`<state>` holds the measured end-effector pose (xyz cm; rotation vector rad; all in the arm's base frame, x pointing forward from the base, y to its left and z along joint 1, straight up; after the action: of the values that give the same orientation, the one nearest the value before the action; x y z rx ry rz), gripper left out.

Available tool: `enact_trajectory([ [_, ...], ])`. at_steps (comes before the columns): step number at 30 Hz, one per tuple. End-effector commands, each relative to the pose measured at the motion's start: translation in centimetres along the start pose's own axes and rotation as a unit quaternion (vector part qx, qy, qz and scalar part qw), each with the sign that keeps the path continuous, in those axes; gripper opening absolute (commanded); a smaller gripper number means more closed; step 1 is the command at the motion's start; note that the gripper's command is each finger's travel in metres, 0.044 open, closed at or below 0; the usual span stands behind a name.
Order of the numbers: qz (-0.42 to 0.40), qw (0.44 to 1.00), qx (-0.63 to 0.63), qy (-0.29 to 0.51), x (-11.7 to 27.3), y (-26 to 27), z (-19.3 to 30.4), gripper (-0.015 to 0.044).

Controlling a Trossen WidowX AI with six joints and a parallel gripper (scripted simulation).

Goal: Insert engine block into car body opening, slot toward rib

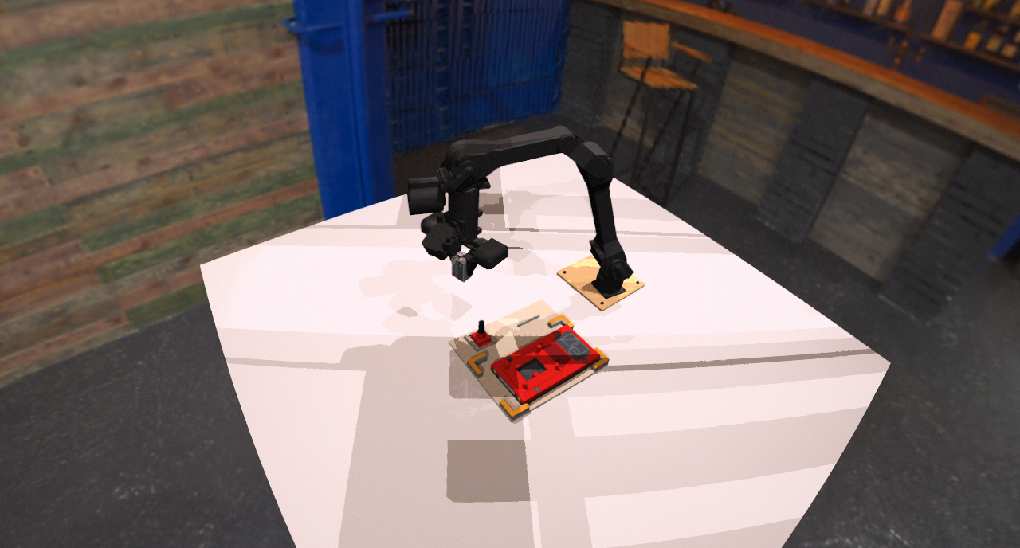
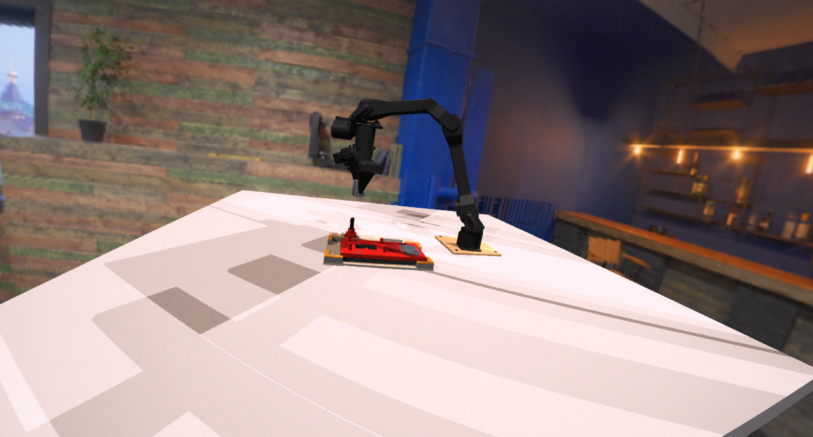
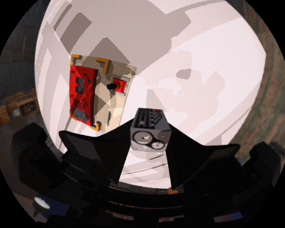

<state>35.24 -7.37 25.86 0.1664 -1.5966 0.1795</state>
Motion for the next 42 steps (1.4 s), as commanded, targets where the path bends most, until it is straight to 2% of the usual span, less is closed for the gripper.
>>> enact_trajectory([
  [1,0.000,0.998,0.061,0.001,-0.1,0.0,0.0,0.0000],
  [10,0.000,0.991,0.137,0.001,-1.2,0.0,0.0,0.0000],
  [42,0.000,0.990,0.139,0.001,-6.9,0.0,0.0,0.0000],
])
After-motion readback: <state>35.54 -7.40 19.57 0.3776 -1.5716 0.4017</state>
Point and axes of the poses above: the point midway between the two fingers, 35 mm back from their tips, its own x axis back along the fingers, its own y axis across the jaws, z = x × y, the point moved 10 cm from there along x, back along the fingers, and after that the axes turned 12 degrees about -x, right-handed, at the moved point
